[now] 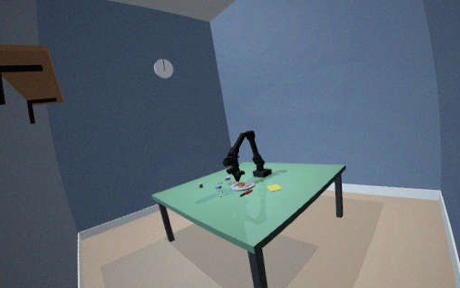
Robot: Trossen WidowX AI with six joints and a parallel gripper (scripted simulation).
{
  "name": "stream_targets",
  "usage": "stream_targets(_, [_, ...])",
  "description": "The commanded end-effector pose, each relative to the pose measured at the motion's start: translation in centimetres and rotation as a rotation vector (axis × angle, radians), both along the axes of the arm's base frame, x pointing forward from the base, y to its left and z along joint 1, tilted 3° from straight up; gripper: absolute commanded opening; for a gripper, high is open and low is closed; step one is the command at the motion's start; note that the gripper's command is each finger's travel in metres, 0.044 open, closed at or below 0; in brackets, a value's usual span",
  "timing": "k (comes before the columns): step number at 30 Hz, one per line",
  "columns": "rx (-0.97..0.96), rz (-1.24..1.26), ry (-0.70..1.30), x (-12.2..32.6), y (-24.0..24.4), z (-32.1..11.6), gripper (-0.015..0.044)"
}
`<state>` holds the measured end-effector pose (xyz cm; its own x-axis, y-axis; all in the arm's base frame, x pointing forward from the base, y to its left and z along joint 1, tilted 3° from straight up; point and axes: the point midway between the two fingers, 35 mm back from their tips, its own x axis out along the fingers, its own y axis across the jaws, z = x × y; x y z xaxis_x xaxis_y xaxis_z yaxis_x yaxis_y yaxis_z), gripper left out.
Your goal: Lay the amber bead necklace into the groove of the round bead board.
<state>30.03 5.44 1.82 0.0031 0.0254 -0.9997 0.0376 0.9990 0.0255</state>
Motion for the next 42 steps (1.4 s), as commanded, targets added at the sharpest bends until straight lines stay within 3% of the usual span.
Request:
stream_targets(1, [-0.001, -0.003, 0.014, -0.3, 0.0, -0.8, 0.0120])
stream_targets(18, [-0.002, -0.007, 0.023, -0.6, 0.0, -2.6, 0.0120])
stream_targets(23, [-0.003, -0.001, 0.016, -0.4, 0.0, -2.4, 0.0000])
stream_targets(42, [-0.003, -0.001, 0.016, -0.4, 0.0, -2.4, 0.0000])
